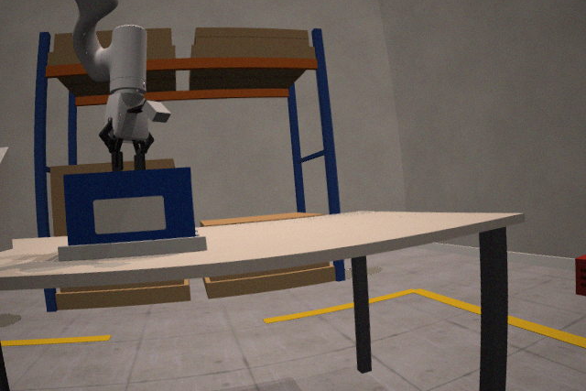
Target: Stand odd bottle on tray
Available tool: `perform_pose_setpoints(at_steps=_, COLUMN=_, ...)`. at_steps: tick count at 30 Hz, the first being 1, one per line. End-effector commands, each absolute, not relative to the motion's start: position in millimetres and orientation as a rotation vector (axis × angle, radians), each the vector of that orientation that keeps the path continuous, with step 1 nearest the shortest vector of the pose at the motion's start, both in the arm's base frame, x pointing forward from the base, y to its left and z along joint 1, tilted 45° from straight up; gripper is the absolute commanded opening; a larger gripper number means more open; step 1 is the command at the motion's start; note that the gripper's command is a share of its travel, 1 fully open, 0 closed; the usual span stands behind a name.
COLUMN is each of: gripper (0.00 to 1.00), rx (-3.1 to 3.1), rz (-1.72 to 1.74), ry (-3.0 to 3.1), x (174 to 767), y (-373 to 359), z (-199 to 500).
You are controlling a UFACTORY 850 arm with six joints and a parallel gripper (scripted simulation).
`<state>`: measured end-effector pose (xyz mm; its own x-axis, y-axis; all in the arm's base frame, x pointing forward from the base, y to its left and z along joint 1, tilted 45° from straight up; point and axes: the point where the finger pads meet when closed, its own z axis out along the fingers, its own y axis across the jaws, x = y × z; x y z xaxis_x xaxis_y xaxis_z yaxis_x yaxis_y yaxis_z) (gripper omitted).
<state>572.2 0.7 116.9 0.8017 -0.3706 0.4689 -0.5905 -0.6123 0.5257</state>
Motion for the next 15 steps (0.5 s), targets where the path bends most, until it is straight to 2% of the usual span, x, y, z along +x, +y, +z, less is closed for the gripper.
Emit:
perform_pose_setpoints(at_steps=1, gripper=0.65, rx=2.294, rz=0.414, ry=-0.706, x=573.0, y=-0.6, z=115.6)
perform_pose_setpoints(at_steps=15, gripper=0.65, rx=2.294, rz=0.414, ry=-0.706, x=574.3, y=-10.3, z=105.7)
